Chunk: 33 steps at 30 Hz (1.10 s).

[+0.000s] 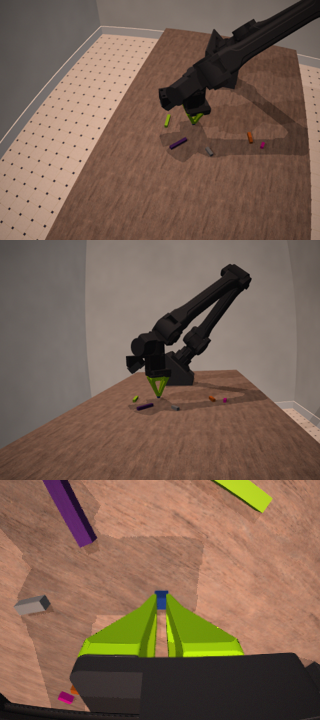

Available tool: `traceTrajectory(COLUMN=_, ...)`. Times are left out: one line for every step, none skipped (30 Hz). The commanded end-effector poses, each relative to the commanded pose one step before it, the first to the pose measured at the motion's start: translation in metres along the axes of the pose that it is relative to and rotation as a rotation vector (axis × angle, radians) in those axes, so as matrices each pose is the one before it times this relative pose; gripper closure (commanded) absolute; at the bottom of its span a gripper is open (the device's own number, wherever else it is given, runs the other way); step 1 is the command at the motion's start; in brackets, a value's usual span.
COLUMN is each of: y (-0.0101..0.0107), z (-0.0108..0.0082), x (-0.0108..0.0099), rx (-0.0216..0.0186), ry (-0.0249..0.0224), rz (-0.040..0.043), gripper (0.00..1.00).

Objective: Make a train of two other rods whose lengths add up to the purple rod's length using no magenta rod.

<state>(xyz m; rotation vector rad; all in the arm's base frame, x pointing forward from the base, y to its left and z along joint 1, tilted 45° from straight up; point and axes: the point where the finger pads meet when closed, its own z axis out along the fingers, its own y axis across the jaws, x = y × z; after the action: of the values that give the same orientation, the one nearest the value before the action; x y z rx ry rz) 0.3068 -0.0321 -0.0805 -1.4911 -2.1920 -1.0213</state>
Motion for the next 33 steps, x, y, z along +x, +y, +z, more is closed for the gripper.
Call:
traceTrajectory(y=-0.00134, z=0.00727, x=0.00191, rx=0.00844, ry=0.00631, rz=0.00262, gripper=0.95)
traceTrajectory(y=0.00000, z=0.00000, x=0.00000, rx=0.00000, ry=0.00000, rz=0.00000, gripper=0.95)
traceTrajectory(y=0.00000, z=0.00000, x=0.00000, rx=0.00000, ry=0.00000, rz=0.00000, gripper=0.95)
traceTrajectory(y=0.00000, z=0.00000, x=0.00000, rx=0.00000, ry=0.00000, rz=0.00000, gripper=0.95)
traceTrajectory(y=0.00000, z=0.00000, x=0.00000, rx=0.00000, ry=0.00000, rz=0.00000, gripper=0.95)
traceTrajectory(y=0.00000, z=0.00000, x=0.00000, rx=0.00000, ry=0.00000, rz=0.00000, gripper=0.95)
traceTrajectory(y=0.00000, z=0.00000, x=0.00000, rx=0.00000, ry=0.00000, rz=0.00000, gripper=0.95)
traceTrajectory(y=0.00000, z=0.00000, x=0.00000, rx=0.00000, ry=0.00000, rz=0.00000, gripper=0.95)
traceTrajectory(y=0.00000, z=0.00000, x=0.00000, rx=0.00000, ry=0.00000, rz=0.00000, gripper=0.95)
traceTrajectory(y=0.00000, z=0.00000, x=0.00000, rx=0.00000, ry=0.00000, rz=0.00000, gripper=0.95)
traceTrajectory(y=0.00000, z=0.00000, x=0.00000, rx=0.00000, ry=0.00000, rz=0.00000, gripper=0.95)
traceTrajectory(y=-0.00001, z=0.00000, x=0.00000, rx=0.00000, ry=0.00000, rz=0.00001, gripper=0.95)
traceTrajectory(y=-0.00005, z=0.00000, x=-0.00002, rx=0.00003, ry=-0.00002, rz=0.00008, gripper=0.95)
traceTrajectory(y=-0.00011, z=0.00000, x=-0.00004, rx=0.00006, ry=-0.00004, rz=0.00019, gripper=0.95)
traceTrajectory(y=-0.00020, z=0.00000, x=-0.00007, rx=0.00011, ry=-0.00008, rz=0.00032, gripper=0.95)
traceTrajectory(y=0.00000, z=0.00000, x=0.00000, rx=0.00000, ry=0.00000, rz=0.00000, gripper=0.95)
traceTrajectory(y=0.00000, z=0.00000, x=0.00000, rx=0.00000, ry=0.00000, rz=0.00000, gripper=0.95)
traceTrajectory(y=-0.00028, z=0.00000, x=-0.00010, rx=0.00015, ry=-0.00011, rz=0.00045, gripper=0.95)
traceTrajectory(y=-0.00036, z=0.00000, x=-0.00013, rx=0.00020, ry=-0.00014, rz=0.00058, gripper=0.95)
traceTrajectory(y=-0.00042, z=0.00000, x=-0.00015, rx=0.00023, ry=-0.00016, rz=0.00068, gripper=0.95)
traceTrajectory(y=-0.00047, z=0.00000, x=-0.00016, rx=0.00026, ry=-0.00018, rz=-0.00076, gripper=0.95)
traceTrajectory(y=-0.00098, z=-0.00120, x=-0.00127, rx=-0.00309, ry=-0.00230, rz=0.00267, gripper=0.95)
traceTrajectory(y=-0.00102, z=-0.00128, x=-0.00134, rx=-0.00331, ry=-0.00244, rz=0.00294, gripper=0.95)
traceTrajectory(y=-0.00097, z=-0.00122, x=-0.00127, rx=-0.00314, ry=-0.00233, rz=0.00280, gripper=0.95)
traceTrajectory(y=-0.00088, z=-0.00110, x=-0.00114, rx=-0.00283, ry=-0.00210, rz=0.00252, gripper=0.95)
traceTrajectory(y=-0.00074, z=-0.00093, x=-0.00096, rx=-0.00239, ry=-0.00177, rz=0.00213, gripper=0.95)
traceTrajectory(y=-0.00058, z=-0.00072, x=-0.00075, rx=-0.00187, ry=-0.00139, rz=0.00167, gripper=0.95)
traceTrajectory(y=-0.00039, z=-0.00051, x=-0.00051, rx=-0.00143, ry=-0.00089, rz=0.00117, gripper=0.95)
traceTrajectory(y=-0.00022, z=-0.00030, x=-0.00029, rx=-0.00089, ry=-0.00049, rz=0.00069, gripper=0.95)
traceTrajectory(y=-0.00009, z=-0.00012, x=-0.00012, rx=-0.00037, ry=-0.00019, rz=0.00027, gripper=0.95)
traceTrajectory(y=0.00001, z=0.00005, x=0.00004, rx=0.00013, ry=0.00009, rz=-0.00018, gripper=0.95)
traceTrajectory(y=0.00006, z=0.00013, x=0.00012, rx=0.00037, ry=0.00024, rz=-0.00043, gripper=0.95)
traceTrajectory(y=0.00000, z=0.00000, x=0.00000, rx=0.00000, ry=0.00000, rz=0.00000, gripper=0.95)
